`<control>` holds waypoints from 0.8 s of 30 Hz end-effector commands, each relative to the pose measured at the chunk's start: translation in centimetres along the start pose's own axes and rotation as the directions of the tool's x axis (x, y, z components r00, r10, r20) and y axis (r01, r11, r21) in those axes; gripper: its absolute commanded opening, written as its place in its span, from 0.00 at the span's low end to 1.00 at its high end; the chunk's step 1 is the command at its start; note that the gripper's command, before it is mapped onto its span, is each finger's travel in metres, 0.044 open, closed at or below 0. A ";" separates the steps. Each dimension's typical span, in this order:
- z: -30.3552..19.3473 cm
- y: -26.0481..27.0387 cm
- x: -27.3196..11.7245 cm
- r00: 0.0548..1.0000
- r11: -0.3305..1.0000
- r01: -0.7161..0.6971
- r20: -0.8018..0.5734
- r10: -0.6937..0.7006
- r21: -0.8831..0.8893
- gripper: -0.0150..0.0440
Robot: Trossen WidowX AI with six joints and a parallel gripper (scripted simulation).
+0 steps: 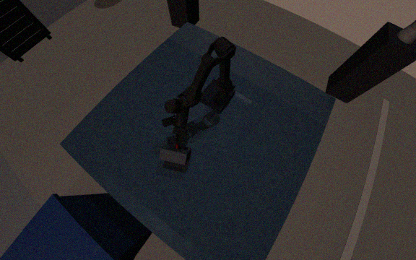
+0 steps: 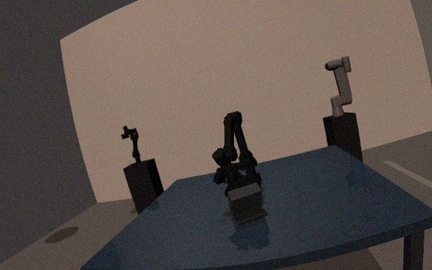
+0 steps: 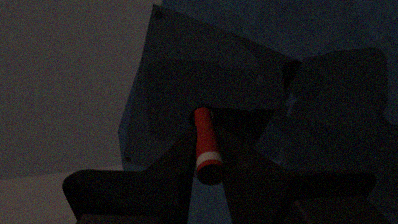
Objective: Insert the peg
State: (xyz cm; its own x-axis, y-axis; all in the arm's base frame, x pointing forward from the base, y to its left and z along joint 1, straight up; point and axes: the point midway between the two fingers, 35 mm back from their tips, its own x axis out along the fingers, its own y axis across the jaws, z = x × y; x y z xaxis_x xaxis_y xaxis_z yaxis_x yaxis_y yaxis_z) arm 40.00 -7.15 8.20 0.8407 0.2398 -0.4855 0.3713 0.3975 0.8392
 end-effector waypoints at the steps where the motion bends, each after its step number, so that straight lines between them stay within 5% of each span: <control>1: 0.2 0.2 0.2 1.000 1.000 -0.002 0.006 0.002 0.000 0.25; 20: 0.1 0.1 0.5 1.000 1.000 -0.001 -0.001 0.001 -0.001 0.25; 24: 0.1 0.1 0.5 1.000 1.000 -0.001 -0.001 0.001 -0.001 0.43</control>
State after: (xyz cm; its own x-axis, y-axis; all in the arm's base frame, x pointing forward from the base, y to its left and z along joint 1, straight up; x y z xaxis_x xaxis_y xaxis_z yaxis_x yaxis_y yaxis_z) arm 40.46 -7.06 8.06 0.8407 0.2407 -0.4851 0.3704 0.3979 0.8394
